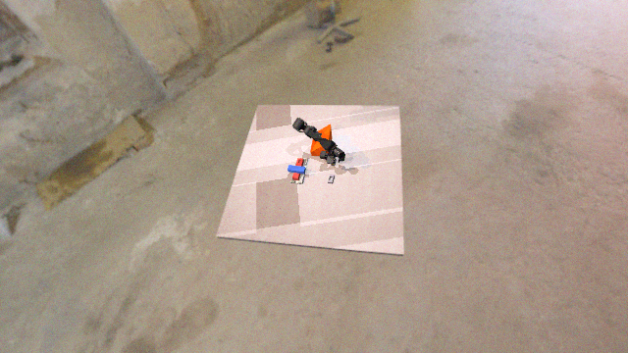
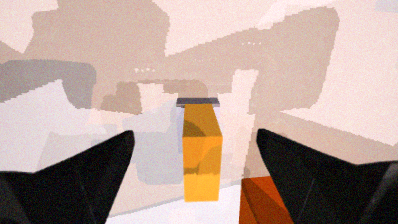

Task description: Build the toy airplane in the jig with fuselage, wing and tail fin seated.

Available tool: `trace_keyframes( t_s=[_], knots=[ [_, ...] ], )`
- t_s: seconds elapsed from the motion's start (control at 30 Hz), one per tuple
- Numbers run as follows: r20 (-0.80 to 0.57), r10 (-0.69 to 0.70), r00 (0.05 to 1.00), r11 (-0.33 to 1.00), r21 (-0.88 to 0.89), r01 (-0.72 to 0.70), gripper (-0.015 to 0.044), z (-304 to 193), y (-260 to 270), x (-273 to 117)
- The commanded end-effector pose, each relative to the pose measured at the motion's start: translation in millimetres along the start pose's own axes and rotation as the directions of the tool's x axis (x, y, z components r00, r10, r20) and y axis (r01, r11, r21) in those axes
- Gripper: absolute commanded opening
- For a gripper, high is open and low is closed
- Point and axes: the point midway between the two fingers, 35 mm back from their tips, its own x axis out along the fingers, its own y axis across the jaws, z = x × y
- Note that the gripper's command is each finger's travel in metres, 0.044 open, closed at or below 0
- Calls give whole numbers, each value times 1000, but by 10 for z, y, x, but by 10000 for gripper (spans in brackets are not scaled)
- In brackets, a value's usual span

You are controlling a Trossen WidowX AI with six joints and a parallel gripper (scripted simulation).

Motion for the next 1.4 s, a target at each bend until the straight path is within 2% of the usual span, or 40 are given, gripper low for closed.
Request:
trace_keyframes(
  t_s=[0.0,0.33,0.53,0.57,1.37],
  knots=[
    [-2,-7,1000,1000,-7,7,335,-15,-13,30],
    [-2,-7,1000,1000,-7,7,72,-15,-13,30],
    [-2,-7,1000,1000,-7,7,32,-15,-13,30],
    [-2,-7,1000,1000,-7,7,6,-15,-13,30],
    [-3,-9,1000,1000,-11,9,0,41,57,-589]
  ],
)
